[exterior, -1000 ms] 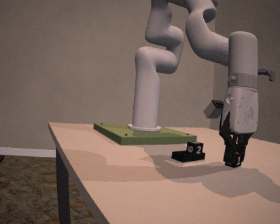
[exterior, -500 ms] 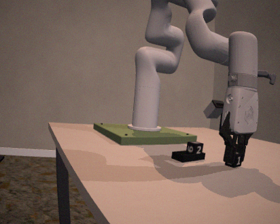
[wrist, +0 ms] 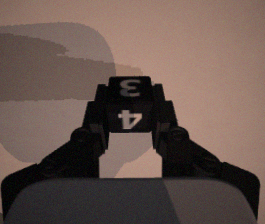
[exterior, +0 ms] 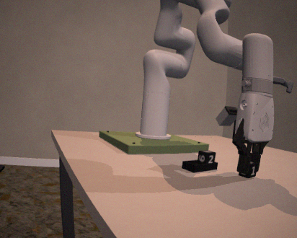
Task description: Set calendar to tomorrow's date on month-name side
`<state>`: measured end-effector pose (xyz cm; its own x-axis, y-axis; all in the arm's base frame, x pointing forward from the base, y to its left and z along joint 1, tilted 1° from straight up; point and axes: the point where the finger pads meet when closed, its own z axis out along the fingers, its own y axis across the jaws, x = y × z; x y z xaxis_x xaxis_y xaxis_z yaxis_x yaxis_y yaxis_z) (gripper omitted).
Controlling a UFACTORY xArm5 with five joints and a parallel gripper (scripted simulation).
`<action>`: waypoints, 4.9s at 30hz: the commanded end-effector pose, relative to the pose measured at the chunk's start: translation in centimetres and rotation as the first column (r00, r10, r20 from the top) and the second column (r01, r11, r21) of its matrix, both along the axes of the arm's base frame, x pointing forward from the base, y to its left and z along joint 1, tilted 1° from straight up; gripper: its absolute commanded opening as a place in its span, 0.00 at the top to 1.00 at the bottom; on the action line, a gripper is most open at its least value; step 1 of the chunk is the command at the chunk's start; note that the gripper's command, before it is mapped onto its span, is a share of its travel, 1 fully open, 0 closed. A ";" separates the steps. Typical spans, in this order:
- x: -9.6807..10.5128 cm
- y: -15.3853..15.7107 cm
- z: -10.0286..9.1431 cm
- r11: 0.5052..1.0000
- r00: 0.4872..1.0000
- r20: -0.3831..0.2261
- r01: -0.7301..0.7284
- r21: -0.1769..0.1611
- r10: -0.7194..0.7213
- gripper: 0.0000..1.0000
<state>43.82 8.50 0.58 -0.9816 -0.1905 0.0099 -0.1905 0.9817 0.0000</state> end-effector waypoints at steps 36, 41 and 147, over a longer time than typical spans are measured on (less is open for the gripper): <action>0.1 0.0 0.1 1.000 1.000 0.004 0.000 0.001 0.000 0.71; 0.1 0.0 0.1 1.000 1.000 0.004 0.000 0.001 0.000 0.71; 0.1 0.0 -0.2 1.000 1.000 0.004 0.000 0.001 0.000 0.59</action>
<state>43.82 8.51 0.27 -0.9817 -0.1901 0.0096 -0.1901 0.9818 0.0000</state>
